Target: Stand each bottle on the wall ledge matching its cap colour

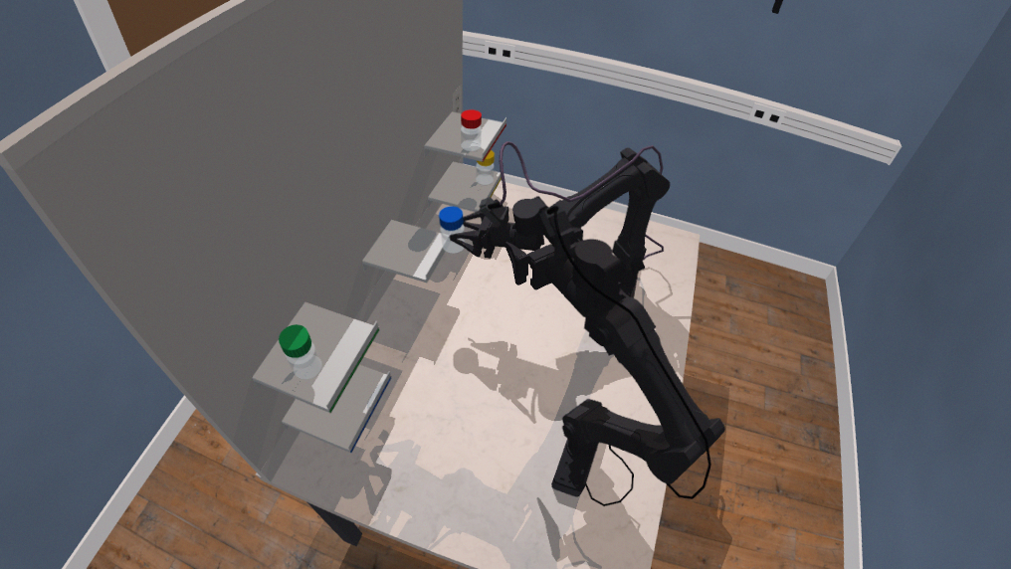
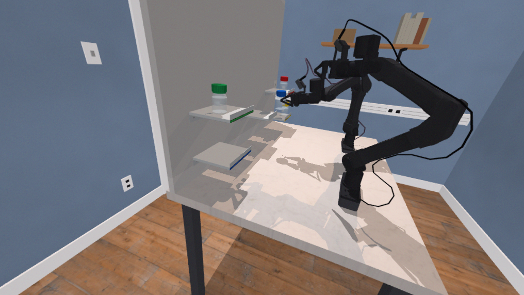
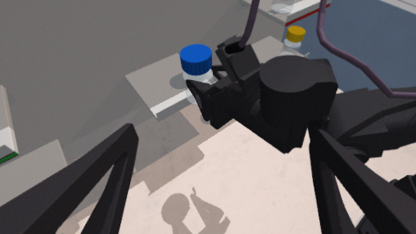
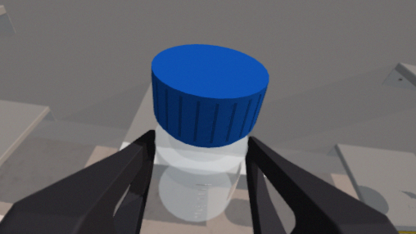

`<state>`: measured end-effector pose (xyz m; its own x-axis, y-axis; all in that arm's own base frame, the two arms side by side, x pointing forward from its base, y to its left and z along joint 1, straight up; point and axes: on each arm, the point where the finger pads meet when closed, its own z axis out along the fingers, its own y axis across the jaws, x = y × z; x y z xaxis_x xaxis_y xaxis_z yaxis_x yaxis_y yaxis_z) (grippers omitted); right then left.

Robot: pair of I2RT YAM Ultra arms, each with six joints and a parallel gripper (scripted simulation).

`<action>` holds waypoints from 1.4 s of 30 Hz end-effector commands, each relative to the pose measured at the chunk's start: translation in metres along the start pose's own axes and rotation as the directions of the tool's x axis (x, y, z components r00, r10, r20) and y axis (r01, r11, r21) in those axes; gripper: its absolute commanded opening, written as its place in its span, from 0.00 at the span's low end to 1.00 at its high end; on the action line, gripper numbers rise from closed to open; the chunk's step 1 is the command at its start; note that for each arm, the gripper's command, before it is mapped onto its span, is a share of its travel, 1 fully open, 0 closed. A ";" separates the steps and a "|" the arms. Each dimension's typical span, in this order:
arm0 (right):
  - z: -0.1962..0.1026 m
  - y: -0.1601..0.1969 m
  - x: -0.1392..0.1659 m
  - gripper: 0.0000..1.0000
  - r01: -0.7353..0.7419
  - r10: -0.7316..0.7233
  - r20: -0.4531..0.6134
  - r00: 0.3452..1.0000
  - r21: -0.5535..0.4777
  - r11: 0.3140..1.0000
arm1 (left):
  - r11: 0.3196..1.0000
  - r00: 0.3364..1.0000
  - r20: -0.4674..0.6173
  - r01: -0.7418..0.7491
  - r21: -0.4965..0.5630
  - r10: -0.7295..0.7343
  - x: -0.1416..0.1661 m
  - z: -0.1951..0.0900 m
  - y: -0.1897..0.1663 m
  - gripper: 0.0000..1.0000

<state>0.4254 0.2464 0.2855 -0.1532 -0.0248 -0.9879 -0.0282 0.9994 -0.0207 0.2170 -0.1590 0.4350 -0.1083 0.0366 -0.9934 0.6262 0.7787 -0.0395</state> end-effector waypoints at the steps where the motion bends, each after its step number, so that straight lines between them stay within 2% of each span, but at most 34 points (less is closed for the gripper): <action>1: -0.004 -0.002 -0.021 0.50 -0.010 0.020 0.068 0.998 -0.136 0.991 | 1.000 1.000 0.014 -0.004 0.000 0.004 -0.006 -0.003 0.000 1.00; 6: -0.005 -0.010 -0.018 0.50 0.009 0.006 0.075 0.997 -0.195 0.981 | 1.000 1.000 0.014 -0.004 0.000 0.004 -0.006 -0.003 0.000 1.00; 12: -0.003 -0.019 -0.013 0.50 0.006 0.004 0.061 0.998 -0.173 0.985 | 1.000 1.000 0.014 -0.004 0.000 0.004 -0.006 -0.003 0.000 1.00; 13: -0.005 -0.016 -0.023 0.50 -0.006 0.022 0.086 0.996 -0.181 0.984 | 1.000 1.000 0.014 -0.004 0.000 0.004 -0.006 -0.003 0.000 1.00; 17: -0.001 -0.015 -0.004 0.50 0.011 -0.002 0.053 0.999 -0.178 0.984 | 1.000 1.000 0.014 -0.004 0.000 0.004 -0.006 -0.003 0.000 1.00; 20: -0.001 -0.015 -0.004 0.50 0.011 -0.002 0.053 0.999 -0.178 0.984 | 1.000 1.000 0.014 -0.004 0.000 0.004 -0.006 -0.003 0.000 1.00; 29: -0.001 -0.015 -0.009 0.50 0.006 0.005 0.063 0.998 -0.179 0.984 | 1.000 1.000 0.014 -0.004 0.000 0.004 -0.006 -0.003 0.000 1.00; 31: -0.006 -0.013 -0.025 0.50 0.005 0.010 0.081 0.997 -0.184 0.983 | 1.000 1.000 0.014 -0.004 0.000 0.004 -0.006 -0.003 0.000 1.00; 42: -0.008 -0.009 -0.034 0.50 -0.003 0.021 0.091 0.996 -0.198 0.980 | 1.000 1.000 0.014 -0.004 0.000 0.004 -0.006 -0.003 0.000 1.00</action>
<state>0.4269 0.2316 0.2805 -0.1415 -0.0556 -0.9884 -0.1976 0.9799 -0.0268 0.2170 -0.1590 0.4350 -0.1083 0.0367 -0.9934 0.6262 0.7787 -0.0395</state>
